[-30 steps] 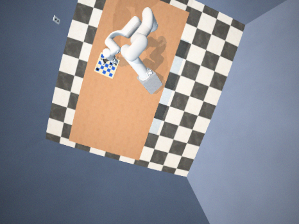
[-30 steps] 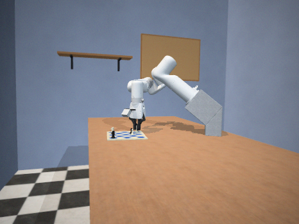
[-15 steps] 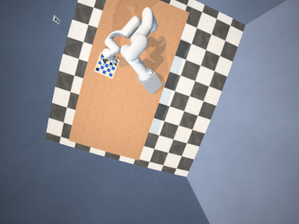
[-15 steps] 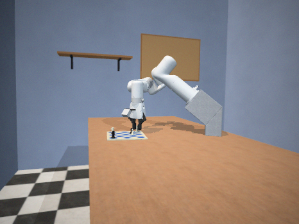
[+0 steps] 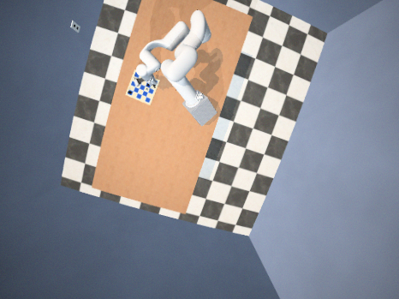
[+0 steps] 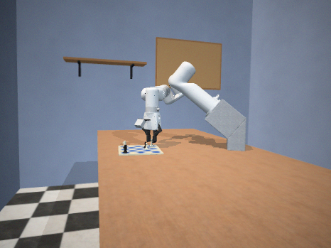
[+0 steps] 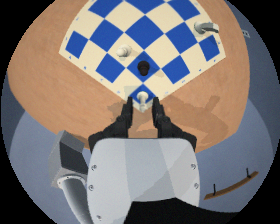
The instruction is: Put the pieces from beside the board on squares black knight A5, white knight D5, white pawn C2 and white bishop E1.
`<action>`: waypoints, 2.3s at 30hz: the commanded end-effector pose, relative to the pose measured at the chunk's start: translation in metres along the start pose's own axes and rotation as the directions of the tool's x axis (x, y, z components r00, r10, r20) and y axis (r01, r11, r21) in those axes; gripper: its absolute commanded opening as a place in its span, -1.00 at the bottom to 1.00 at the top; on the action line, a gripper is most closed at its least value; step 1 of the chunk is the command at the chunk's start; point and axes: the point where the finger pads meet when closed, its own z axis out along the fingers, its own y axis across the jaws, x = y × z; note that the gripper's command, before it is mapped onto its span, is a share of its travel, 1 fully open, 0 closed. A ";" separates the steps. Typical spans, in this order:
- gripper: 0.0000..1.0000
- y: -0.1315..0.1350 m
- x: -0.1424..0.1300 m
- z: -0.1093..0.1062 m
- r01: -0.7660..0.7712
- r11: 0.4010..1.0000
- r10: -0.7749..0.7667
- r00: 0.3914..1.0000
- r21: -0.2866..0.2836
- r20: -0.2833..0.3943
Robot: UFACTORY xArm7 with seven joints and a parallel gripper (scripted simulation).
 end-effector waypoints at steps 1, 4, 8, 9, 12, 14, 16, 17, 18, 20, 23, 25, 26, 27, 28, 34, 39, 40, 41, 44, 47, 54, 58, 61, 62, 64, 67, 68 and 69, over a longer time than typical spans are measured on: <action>-0.25 0.000 0.000 -0.007 0.001 1.000 -0.001 1.000 0.000 -0.001; -0.25 0.000 0.000 -0.014 0.001 1.000 -0.001 1.000 0.000 -0.001; -0.25 0.000 0.000 -0.025 0.001 1.000 -0.001 1.000 0.000 -0.001; -0.25 0.000 0.000 -0.028 0.001 1.000 -0.001 1.000 0.000 -0.001; -0.25 0.000 0.000 -0.036 0.001 1.000 -0.001 1.000 0.000 -0.001; -0.25 0.000 0.000 -0.042 0.001 1.000 -0.001 1.000 0.000 -0.001; -0.25 0.000 0.000 -0.045 0.001 1.000 -0.001 1.000 0.000 -0.001; -0.25 0.000 0.000 -0.045 0.001 1.000 -0.001 1.000 0.000 -0.001; -0.25 0.000 0.000 -0.048 0.001 1.000 -0.001 1.000 0.000 -0.001; -0.25 0.000 0.000 -0.054 0.001 1.000 -0.001 1.000 0.000 -0.001; -0.25 0.000 0.000 -0.063 0.001 1.000 -0.001 1.000 0.000 -0.001; -0.25 0.000 0.000 -0.068 0.001 1.000 -0.001 1.000 0.000 -0.001; -0.25 0.000 0.000 -0.070 0.001 1.000 -0.001 1.000 0.000 -0.001; -0.25 0.000 0.000 -0.072 0.001 1.000 -0.001 1.000 0.000 -0.001; -0.25 0.000 0.000 -0.074 0.001 1.000 -0.001 1.000 0.000 -0.001; -0.25 0.000 0.000 -0.079 0.001 1.000 -0.001 1.000 0.000 -0.001; -0.25 0.000 0.000 -0.081 0.001 1.000 -0.001 1.000 0.000 -0.001; -0.25 0.000 0.000 -0.082 0.001 1.000 -0.001 1.000 0.000 -0.001; -0.25 0.000 0.000 -0.082 0.001 1.000 -0.001 1.000 0.000 -0.001; 1.00 0.000 0.000 -0.082 0.001 1.000 -0.001 1.000 0.000 -0.001; 1.00 0.000 0.000 -0.082 0.001 1.000 -0.001 1.000 0.000 -0.001; 1.00 0.000 0.000 -0.082 0.001 1.000 -0.001 1.000 0.000 -0.001; 1.00 0.000 0.000 -0.082 0.001 1.000 -0.001 1.000 0.000 -0.001; 1.00 0.000 0.000 -0.082 0.001 1.000 -0.001 1.000 0.000 -0.001; 1.00 0.000 0.000 -0.082 0.001 1.000 -0.001 1.000 0.000 -0.001; 1.00 0.000 0.000 -0.082 0.001 1.000 -0.001 1.000 0.000 -0.001; 1.00 0.000 0.000 -0.084 0.001 1.000 -0.001 1.000 0.000 -0.001; 1.00 0.000 0.000 -0.084 0.001 1.000 -0.001 1.000 0.000 -0.001; 1.00 0.000 0.000 -0.085 0.001 1.000 -0.001 1.000 0.000 -0.001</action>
